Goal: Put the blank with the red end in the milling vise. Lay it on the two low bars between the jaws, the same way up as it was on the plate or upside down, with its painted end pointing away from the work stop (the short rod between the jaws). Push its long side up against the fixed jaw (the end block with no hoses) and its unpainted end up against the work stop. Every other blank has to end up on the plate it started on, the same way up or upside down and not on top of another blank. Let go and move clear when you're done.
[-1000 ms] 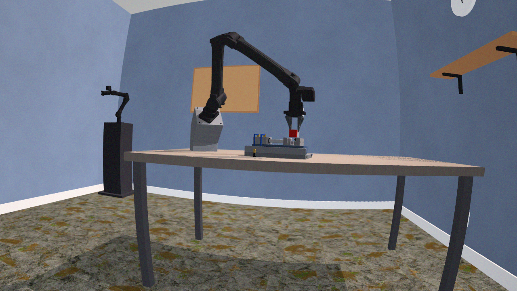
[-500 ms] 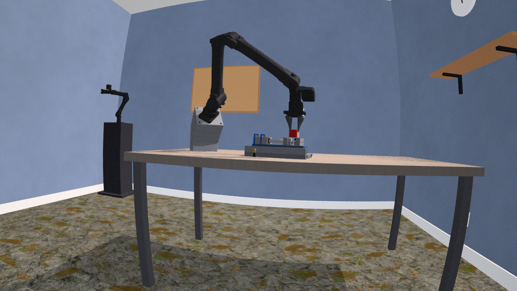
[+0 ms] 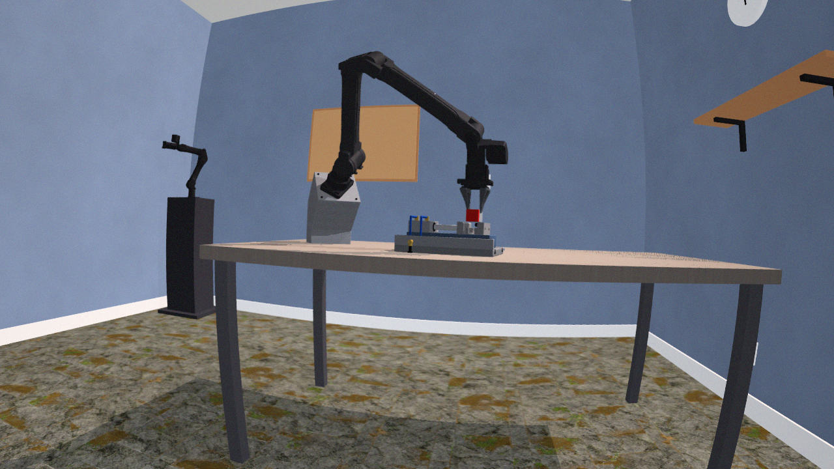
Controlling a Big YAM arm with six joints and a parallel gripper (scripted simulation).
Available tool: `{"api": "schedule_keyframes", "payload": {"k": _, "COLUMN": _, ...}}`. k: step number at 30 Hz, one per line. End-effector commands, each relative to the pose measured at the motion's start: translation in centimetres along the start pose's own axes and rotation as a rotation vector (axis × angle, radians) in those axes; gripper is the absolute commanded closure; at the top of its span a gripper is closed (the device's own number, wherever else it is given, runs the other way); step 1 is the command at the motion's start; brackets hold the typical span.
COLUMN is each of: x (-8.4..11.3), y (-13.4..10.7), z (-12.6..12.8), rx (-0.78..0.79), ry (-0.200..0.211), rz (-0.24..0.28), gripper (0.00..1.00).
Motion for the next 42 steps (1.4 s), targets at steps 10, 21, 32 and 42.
{"api": "schedule_keyframes", "payload": {"k": 10, "x": 0.74, "y": -0.84, "z": 0.00, "rx": -0.007, "ry": -0.026, "rz": -0.002, "gripper": 1.00}}
{"api": "schedule_keyframes", "payload": {"k": 21, "x": 0.74, "y": -0.84, "z": 0.00, "rx": -0.007, "ry": -0.026, "rz": -0.002, "gripper": 1.00}}
{"api": "schedule_keyframes", "payload": {"k": 32, "x": 0.74, "y": -0.84, "z": 0.00, "rx": -0.007, "ry": -0.026, "rz": -0.002, "gripper": 1.00}}
{"api": "schedule_keyframes", "payload": {"k": 42, "x": 0.74, "y": -0.84, "z": 0.00, "rx": -0.007, "ry": -0.026, "rz": -0.002, "gripper": 1.00}}
Point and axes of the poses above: the point where the finger pads meet when closed, its own x axis back along the fingers, its own z axis across the jaws, y = z × x, the point moved 8 cm from there along x, back along the fingers
